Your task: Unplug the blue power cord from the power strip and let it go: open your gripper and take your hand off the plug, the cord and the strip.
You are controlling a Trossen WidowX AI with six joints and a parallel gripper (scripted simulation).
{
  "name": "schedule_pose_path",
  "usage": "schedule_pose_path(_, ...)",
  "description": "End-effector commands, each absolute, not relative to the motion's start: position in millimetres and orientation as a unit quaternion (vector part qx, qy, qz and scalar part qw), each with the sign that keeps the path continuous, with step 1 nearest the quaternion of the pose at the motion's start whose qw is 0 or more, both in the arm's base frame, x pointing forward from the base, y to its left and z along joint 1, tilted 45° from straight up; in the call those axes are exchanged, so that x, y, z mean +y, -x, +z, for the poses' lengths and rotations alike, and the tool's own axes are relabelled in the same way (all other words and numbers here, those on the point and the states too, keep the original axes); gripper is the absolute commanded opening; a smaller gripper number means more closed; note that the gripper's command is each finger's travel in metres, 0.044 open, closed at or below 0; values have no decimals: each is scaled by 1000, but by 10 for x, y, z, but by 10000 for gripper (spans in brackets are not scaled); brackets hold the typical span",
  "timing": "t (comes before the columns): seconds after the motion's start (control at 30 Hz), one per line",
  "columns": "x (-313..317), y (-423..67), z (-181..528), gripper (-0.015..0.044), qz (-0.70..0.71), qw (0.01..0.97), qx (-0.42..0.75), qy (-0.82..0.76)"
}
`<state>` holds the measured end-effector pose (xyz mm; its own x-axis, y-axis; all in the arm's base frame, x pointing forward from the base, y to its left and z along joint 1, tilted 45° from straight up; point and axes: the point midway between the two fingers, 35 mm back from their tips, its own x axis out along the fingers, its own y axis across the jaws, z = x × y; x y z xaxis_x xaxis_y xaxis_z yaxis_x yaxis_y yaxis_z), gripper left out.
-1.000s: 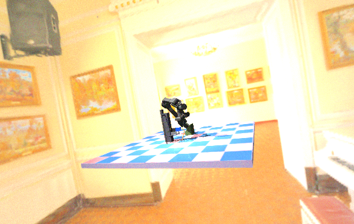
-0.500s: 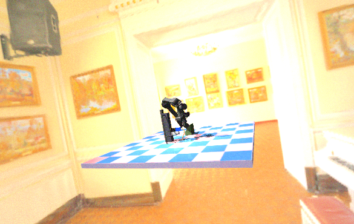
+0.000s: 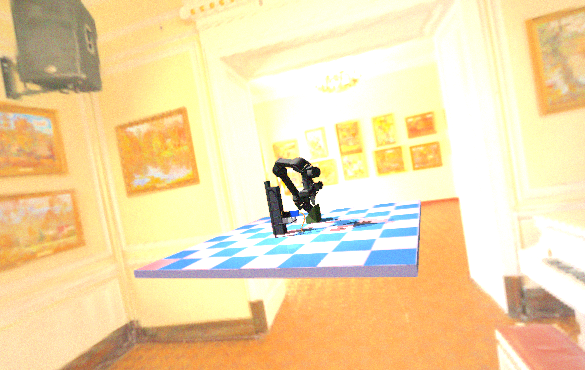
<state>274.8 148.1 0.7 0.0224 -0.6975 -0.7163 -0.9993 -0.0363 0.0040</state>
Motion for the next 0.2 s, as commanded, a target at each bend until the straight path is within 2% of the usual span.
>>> schedule_pose_path(0.0,1504,-2755,3,440,280,273,641,660)
schedule_pose_path(0.17,1504,-2755,3,440,280,273,641,660)
